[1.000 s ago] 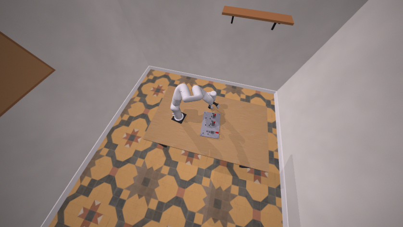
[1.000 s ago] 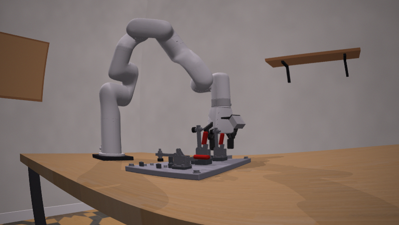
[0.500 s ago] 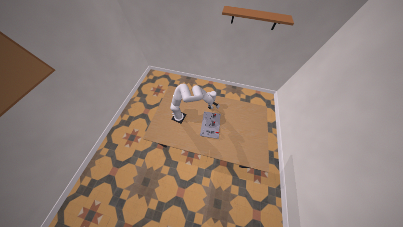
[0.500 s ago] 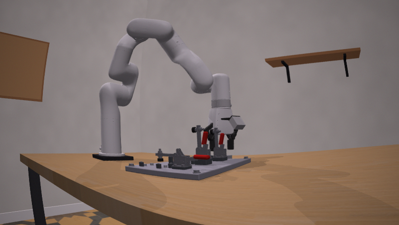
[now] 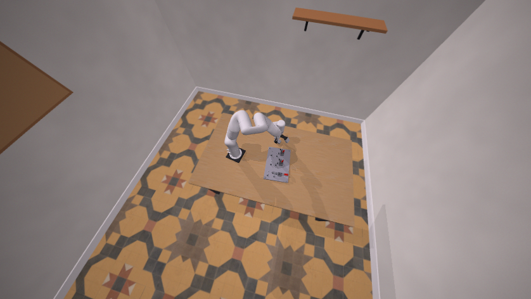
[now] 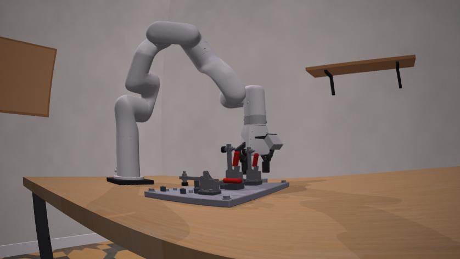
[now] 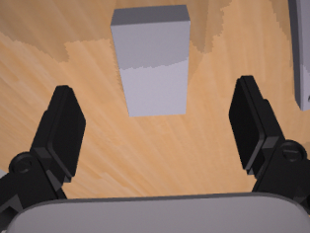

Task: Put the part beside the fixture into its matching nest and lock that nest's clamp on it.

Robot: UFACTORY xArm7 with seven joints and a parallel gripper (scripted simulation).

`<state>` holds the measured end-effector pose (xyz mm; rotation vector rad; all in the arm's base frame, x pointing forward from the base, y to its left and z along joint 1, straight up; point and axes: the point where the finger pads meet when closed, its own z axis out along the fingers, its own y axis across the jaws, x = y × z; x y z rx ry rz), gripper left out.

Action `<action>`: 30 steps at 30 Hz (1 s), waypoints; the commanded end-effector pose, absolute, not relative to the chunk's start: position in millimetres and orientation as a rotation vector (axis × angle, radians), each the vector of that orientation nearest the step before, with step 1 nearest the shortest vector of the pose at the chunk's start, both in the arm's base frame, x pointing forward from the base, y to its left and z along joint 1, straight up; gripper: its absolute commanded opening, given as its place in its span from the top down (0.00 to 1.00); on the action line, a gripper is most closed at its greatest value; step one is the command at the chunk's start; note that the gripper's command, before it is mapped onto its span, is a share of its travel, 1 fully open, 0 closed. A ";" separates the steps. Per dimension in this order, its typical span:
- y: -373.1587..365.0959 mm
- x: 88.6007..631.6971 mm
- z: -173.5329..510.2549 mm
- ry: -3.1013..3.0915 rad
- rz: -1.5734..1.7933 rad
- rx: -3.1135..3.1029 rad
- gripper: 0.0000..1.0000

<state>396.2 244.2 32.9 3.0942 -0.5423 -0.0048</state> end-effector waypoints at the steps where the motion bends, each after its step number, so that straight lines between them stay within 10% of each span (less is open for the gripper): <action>1: 244.9 397.5 31.3 -0.543 0.000 3.096 0.00; 30: 245.1 397.8 7.5 -0.543 0.000 3.096 0.00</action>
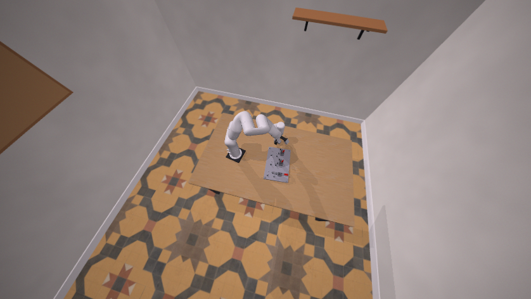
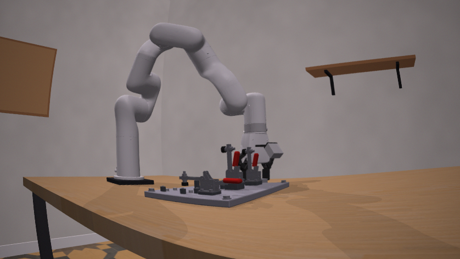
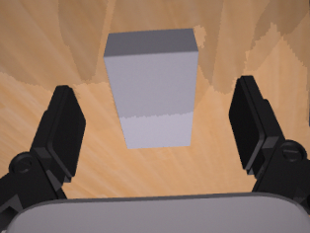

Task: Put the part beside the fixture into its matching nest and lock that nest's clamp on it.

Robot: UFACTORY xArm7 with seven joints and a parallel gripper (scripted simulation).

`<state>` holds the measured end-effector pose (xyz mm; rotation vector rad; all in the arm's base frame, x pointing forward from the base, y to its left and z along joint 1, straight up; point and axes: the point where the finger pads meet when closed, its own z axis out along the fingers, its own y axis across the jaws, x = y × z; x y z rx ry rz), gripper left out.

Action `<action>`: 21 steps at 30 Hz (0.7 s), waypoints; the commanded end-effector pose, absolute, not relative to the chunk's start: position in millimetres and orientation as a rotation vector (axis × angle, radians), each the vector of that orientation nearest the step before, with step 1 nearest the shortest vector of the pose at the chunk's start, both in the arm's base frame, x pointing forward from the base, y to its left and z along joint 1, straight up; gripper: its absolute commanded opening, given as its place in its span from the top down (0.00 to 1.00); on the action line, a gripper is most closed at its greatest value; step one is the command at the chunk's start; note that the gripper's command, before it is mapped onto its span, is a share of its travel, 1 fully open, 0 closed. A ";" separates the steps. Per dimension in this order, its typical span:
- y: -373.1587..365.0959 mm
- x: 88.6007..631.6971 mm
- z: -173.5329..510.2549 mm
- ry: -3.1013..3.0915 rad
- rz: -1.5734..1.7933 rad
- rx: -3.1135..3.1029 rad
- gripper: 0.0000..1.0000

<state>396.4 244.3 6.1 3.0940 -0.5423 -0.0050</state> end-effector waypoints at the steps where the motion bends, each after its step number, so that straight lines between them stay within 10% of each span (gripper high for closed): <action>1: 245.1 397.8 7.5 -0.543 0.000 3.096 0.00; 10: 245.1 397.8 7.5 -0.543 0.000 3.096 0.00; 11: 245.1 397.8 7.5 -0.543 0.000 3.096 1.00; 21: 245.1 397.8 7.5 -0.543 0.000 3.096 1.00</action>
